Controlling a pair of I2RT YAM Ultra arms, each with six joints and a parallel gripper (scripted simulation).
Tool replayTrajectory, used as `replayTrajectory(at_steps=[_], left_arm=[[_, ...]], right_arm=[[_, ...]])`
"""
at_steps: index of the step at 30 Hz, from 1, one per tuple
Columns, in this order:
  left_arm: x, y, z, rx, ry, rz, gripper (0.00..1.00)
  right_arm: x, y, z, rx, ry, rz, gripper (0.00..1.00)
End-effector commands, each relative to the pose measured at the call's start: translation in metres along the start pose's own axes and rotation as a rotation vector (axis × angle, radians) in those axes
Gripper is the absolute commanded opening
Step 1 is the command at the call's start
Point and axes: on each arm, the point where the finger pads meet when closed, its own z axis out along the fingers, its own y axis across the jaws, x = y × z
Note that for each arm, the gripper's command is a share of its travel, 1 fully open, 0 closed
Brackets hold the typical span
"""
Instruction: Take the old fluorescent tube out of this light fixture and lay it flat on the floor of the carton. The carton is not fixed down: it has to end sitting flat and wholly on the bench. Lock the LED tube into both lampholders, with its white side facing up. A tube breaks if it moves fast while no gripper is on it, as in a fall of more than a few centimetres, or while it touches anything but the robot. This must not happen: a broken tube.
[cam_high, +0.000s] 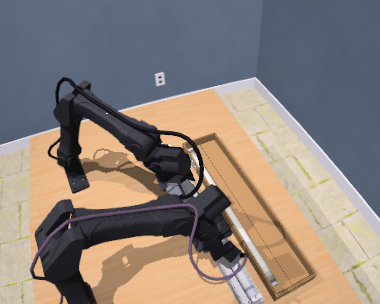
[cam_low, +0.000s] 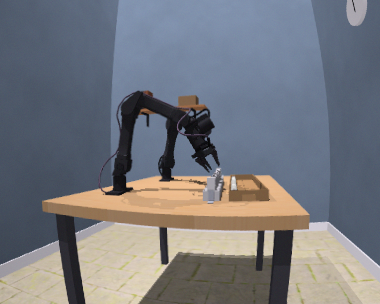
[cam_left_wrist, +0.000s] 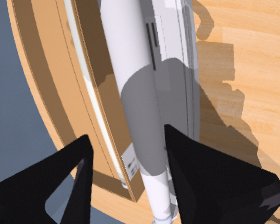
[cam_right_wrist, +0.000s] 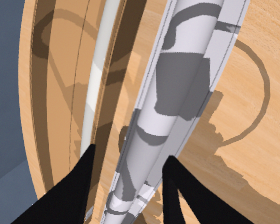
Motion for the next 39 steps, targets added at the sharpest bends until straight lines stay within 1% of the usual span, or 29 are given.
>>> replayTrajectory(at_steps=[1, 3, 11, 15, 17, 18, 21, 25, 27, 28, 29, 30, 32, 34, 36, 37, 38, 39], left_arm=[[-0.002, 0.022, -0.005, -0.138, -0.032, -0.039, 0.49], [-0.004, 0.017, -0.007, -0.171, -0.034, -0.037, 0.49], [0.002, 0.005, -0.015, -0.332, -0.040, -0.086, 0.49], [0.007, -0.005, -0.018, -0.375, -0.040, -0.091, 0.49], [0.007, -0.005, -0.018, -0.375, -0.040, -0.091, 0.49], [0.011, -0.007, -0.013, -0.374, -0.028, -0.082, 0.49], [0.011, -0.015, -0.017, -0.394, -0.041, -0.097, 0.49], [0.014, -0.020, -0.017, -0.398, -0.039, -0.093, 0.49], [0.013, -0.013, -0.021, -0.398, -0.044, -0.105, 0.49], [0.010, -0.009, -0.026, -0.400, -0.055, -0.108, 0.49], [0.011, -0.015, -0.025, -0.388, -0.047, -0.088, 0.49], [0.008, -0.013, -0.026, -0.386, -0.044, -0.089, 0.49], [0.015, -0.023, -0.013, -0.364, -0.013, -0.069, 0.49], [0.015, -0.023, -0.013, -0.364, -0.013, -0.069, 0.49], [0.015, -0.025, -0.008, -0.353, 0.002, -0.059, 0.49], [0.015, -0.022, -0.011, -0.359, -0.005, -0.065, 0.49], [0.012, -0.021, -0.009, -0.358, -0.003, -0.067, 0.49], [0.013, -0.016, -0.018, -0.371, -0.018, -0.080, 0.49]], right_arm=[[-0.003, 0.026, -0.010, -0.158, -0.019, 0.006, 0.49], [0.003, 0.022, -0.011, -0.191, -0.010, -0.005, 0.49], [0.001, 0.009, -0.019, -0.356, -0.011, 0.004, 0.49], [0.001, -0.003, -0.021, -0.398, -0.010, 0.009, 0.49], [0.001, -0.003, -0.021, -0.398, -0.010, 0.009, 0.49], [-0.004, -0.006, -0.021, -0.403, -0.018, 0.016, 0.49], [0.001, -0.011, -0.025, -0.433, -0.008, 0.002, 0.49], [-0.007, -0.016, -0.025, -0.436, -0.020, 0.016, 0.49], [-0.004, -0.013, -0.027, -0.433, -0.015, 0.012, 0.49], [-0.004, -0.006, -0.032, -0.445, -0.013, 0.016, 0.49], [-0.005, -0.011, -0.030, -0.430, -0.014, 0.016, 0.49], [-0.004, -0.025, -0.016, -0.374, -0.016, 0.012, 0.49], [-0.004, -0.026, -0.014, -0.369, -0.016, 0.012, 0.49], [-0.004, -0.026, -0.014, -0.369, -0.016, 0.012, 0.49], [-0.004, -0.036, -0.004, -0.332, -0.017, 0.009, 0.49], [-0.004, -0.032, -0.010, -0.352, -0.016, 0.011, 0.49], [-0.003, -0.035, -0.008, -0.343, -0.015, 0.010, 0.49], [-0.003, -0.033, -0.010, -0.353, -0.014, 0.011, 0.49]])
